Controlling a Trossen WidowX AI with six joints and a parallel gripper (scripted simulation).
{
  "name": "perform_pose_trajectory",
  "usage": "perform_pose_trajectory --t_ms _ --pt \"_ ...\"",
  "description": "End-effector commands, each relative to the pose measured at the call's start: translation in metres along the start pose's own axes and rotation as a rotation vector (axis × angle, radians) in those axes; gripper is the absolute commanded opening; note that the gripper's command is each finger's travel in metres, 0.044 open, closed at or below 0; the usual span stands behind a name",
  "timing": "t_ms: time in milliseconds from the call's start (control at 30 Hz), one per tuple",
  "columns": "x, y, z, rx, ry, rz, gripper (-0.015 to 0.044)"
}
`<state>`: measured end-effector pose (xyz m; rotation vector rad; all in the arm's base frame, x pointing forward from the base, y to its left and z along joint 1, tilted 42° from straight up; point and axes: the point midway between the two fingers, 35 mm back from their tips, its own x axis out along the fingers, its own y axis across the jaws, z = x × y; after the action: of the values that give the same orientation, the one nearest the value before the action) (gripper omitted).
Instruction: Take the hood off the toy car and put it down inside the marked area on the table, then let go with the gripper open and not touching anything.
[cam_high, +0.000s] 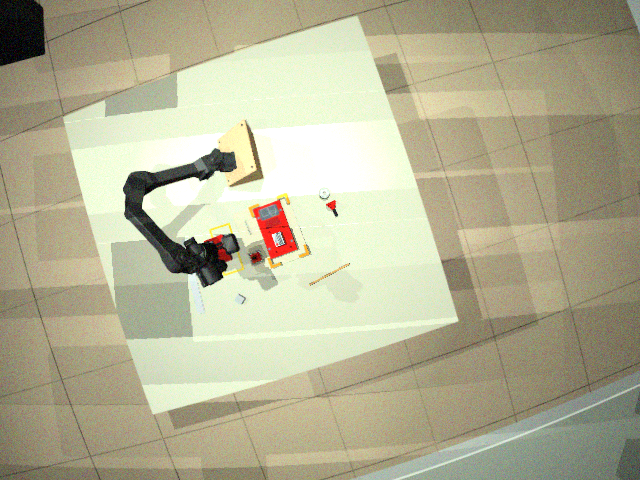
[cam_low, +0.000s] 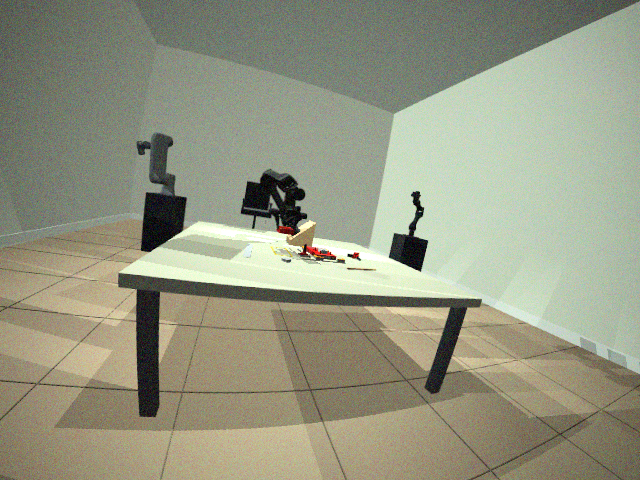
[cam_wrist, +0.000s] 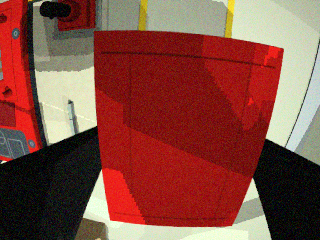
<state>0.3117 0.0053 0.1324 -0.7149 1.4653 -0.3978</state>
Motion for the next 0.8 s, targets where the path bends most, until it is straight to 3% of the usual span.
perform_pose_trajectory --t_ms 0,767 --pt "0.0 -0.003 -0.001 0.001 -0.006 -0.004 0.0" --pt "0.014 -0.003 0.001 0.001 -0.007 -0.003 0.0"
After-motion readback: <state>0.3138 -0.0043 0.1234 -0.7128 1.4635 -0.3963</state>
